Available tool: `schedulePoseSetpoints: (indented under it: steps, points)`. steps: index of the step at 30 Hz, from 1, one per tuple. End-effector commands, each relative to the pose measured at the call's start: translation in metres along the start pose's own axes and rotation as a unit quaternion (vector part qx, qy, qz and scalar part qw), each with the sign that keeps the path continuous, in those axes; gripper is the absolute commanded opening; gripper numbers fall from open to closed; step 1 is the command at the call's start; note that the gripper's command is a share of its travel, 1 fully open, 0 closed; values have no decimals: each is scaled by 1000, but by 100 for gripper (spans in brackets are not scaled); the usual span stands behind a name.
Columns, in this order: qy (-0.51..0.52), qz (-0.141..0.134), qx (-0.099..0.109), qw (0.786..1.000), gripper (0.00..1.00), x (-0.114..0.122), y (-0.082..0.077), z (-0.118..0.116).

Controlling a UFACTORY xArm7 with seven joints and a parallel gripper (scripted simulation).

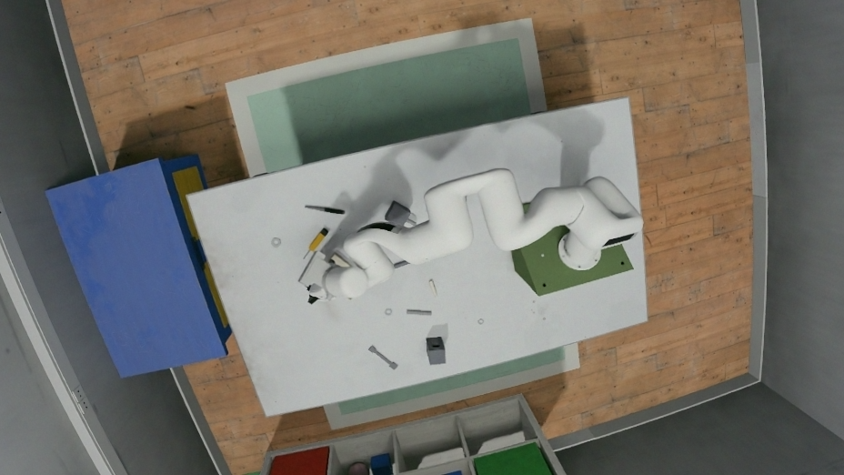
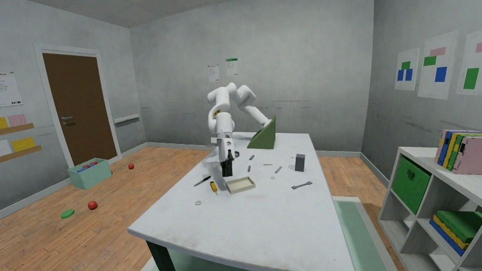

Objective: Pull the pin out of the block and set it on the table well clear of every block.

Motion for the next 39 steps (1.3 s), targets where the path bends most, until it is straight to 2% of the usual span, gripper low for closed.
schedulePoseSetpoints:
  steps: [1, 26, 33, 39]
  points:
    - [0, 1, -4, 1000, 43, -1, -3, -4]
    - [-6, 4, -5, 1000, 43, -2, -8, -9]
    - [-23, 13, -9, 1000, 43, -3, -22, -23]
    - [-48, 27, -14, 998, 43, -5, -45, -44]
Point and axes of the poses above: the point where the finger pads meet when closed, its own y axis out along the fingers, its own z axis across the jaws, x = y × z, the point moved 2 cm from there along -y, back along the fingers, and after that the axes turned 8 degrees about y, right-handed, at the moved point
